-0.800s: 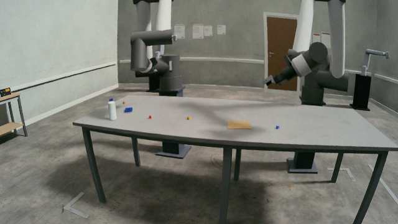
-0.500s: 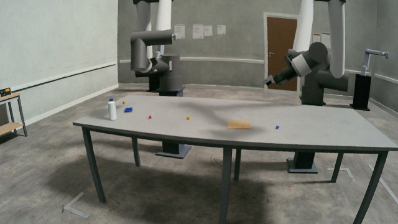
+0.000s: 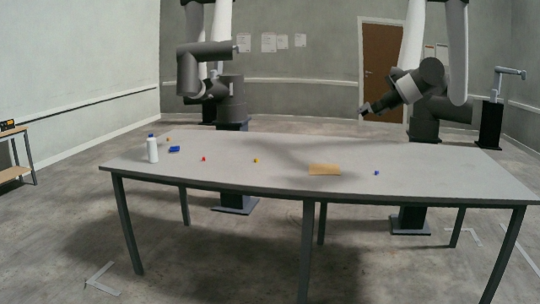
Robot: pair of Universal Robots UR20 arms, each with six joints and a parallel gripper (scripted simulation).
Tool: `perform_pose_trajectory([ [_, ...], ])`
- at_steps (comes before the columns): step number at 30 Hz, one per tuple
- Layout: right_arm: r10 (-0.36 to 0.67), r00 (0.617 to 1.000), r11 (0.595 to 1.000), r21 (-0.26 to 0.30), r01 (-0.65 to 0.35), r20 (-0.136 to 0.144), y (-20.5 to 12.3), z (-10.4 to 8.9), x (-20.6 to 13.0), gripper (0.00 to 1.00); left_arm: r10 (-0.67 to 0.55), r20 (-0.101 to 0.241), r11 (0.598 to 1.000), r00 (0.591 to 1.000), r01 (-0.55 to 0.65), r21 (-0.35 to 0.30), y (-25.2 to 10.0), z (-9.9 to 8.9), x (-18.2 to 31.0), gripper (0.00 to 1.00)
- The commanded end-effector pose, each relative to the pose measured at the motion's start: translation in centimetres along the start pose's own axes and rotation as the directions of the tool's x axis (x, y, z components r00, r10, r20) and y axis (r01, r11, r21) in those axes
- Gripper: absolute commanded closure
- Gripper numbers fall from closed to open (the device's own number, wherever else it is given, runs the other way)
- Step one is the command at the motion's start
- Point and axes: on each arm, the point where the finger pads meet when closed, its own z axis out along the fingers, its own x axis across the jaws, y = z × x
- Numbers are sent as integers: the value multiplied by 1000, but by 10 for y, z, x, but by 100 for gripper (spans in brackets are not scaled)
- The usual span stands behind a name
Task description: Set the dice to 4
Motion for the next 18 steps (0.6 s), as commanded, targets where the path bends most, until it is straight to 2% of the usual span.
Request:
perform_pose_trajectory([
  [1,-8,1000,1000,9,8,-26,18,1,-5,0,1,-1,1000,1000,-1,-1,-1,1,-1,0],
  [5,-25,996,999,30,27,-87,60,7,-16,0,0,-4,1000,1000,0,-5,-1,4,-4,0],
  [8,-40,986,998,51,48,-160,109,16,-29,0,-1,-8,1000,1000,1,-9,-1,8,-6,0],
  [10,-40,986,998,51,48,-160,109,16,-29,0,-1,-8,1000,1000,1,-9,-1,8,-6,0],
  [12,-48,974,996,64,64,-222,150,25,-42,0,-1,-12,1000,1000,1,-13,-2,12,-9,0],
  [15,-55,942,993,81,86,-330,211,45,-62,0,-2,-19,1000,1000,2,-21,-2,20,-14,0],
  [18,-53,911,991,88,97,-408,258,63,-80,0,-4,-28,1000,1000,3,-31,-3,29,-20,0],
])
